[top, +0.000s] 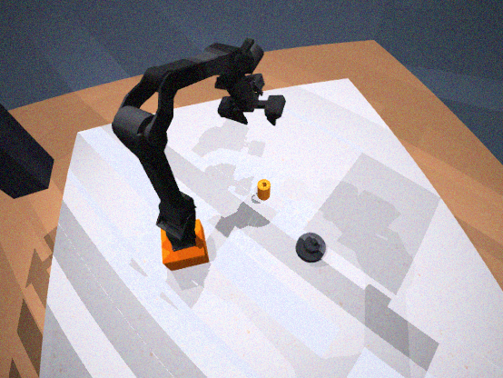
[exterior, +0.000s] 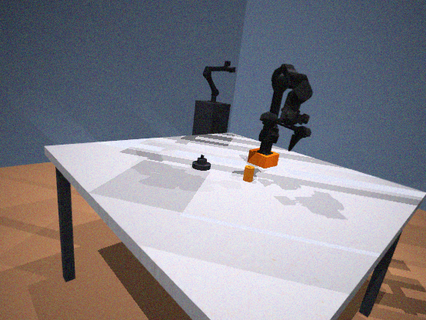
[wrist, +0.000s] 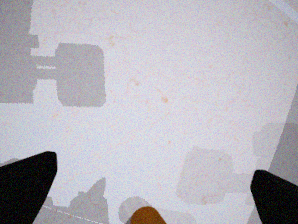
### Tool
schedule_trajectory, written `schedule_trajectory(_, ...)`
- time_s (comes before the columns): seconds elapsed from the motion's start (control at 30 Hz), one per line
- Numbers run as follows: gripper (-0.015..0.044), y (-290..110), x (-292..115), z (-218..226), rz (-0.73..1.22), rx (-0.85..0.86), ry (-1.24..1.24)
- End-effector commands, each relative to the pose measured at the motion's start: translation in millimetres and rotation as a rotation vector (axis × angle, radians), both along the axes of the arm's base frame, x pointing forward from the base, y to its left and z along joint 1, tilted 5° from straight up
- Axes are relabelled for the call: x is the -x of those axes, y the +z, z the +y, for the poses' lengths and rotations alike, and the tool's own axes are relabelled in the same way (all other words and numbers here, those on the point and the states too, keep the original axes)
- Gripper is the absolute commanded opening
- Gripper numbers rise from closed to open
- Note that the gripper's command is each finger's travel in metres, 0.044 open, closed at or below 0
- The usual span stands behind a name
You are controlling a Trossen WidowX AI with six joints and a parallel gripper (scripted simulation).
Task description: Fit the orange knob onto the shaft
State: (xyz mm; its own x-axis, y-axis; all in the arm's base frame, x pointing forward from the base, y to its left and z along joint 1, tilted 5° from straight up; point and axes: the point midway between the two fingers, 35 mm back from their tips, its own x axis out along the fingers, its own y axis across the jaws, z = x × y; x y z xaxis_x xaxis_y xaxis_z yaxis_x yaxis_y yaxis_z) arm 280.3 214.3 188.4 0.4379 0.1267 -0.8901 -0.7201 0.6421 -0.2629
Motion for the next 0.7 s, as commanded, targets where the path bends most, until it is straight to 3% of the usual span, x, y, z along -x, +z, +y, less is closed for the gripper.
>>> schedule_trajectory(0.0, 0.0440, -27.5, 2.1, -47.7, 0.169, -0.081, -0.327)
schedule_trajectory(0.2, 0.0440, -66.5, 22.4, -119.7, 0.441, -0.208, -0.958)
schedule_trajectory(0.47, 0.0440, -69.3, 18.7, -121.9, 0.450, -0.211, -0.979)
schedule_trajectory(0.67, 0.0440, -102.2, 16.4, -119.6, 0.450, -0.211, -0.979)
